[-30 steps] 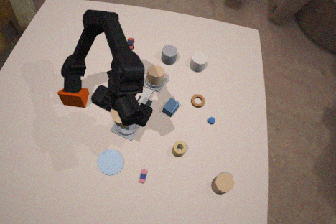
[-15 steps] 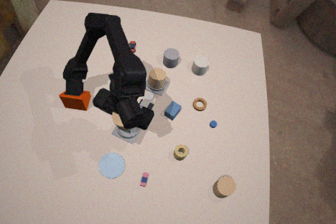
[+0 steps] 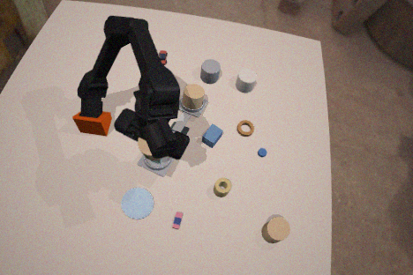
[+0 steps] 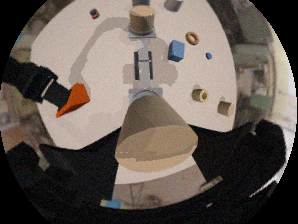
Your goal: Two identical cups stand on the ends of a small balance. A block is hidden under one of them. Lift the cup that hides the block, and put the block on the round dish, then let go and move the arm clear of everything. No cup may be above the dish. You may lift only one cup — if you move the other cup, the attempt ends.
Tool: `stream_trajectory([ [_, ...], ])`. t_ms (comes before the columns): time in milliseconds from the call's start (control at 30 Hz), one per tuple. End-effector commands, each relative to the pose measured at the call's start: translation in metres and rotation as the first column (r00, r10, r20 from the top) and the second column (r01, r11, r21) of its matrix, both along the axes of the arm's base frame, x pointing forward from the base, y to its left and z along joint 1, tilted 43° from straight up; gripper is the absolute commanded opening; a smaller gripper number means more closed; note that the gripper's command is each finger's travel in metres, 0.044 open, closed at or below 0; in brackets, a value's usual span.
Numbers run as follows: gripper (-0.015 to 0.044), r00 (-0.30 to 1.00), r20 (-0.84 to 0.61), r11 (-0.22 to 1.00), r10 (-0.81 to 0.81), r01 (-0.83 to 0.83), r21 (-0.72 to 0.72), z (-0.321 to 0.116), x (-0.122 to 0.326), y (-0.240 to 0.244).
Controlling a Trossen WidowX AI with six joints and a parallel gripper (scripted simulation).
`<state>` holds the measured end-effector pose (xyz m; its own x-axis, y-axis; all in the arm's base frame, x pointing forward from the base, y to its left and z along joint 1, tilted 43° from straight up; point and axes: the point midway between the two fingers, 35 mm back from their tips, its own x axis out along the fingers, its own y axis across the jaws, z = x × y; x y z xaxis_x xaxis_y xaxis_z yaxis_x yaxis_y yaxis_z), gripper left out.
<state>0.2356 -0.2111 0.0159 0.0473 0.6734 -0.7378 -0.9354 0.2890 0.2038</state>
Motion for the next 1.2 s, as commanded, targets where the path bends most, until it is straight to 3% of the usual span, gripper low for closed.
stream_trajectory([
  [0, 0.0, 1.0, 0.0, 1.0, -0.001, 0.001, 0.0, 0.0, 0.0, 0.0],
  [200, 0.0, 1.0, 0.0, 1.0, -0.002, 0.002, -0.003, -0.009, -0.006, -0.005],
  [700, 0.0, 1.0, 0.001, 1.0, -0.003, 0.003, -0.025, -0.094, -0.073, -0.042],
  [1167, 0.0, 1.0, 0.002, 1.0, 0.0, 0.0, -0.024, -0.167, -0.143, -0.046],
])
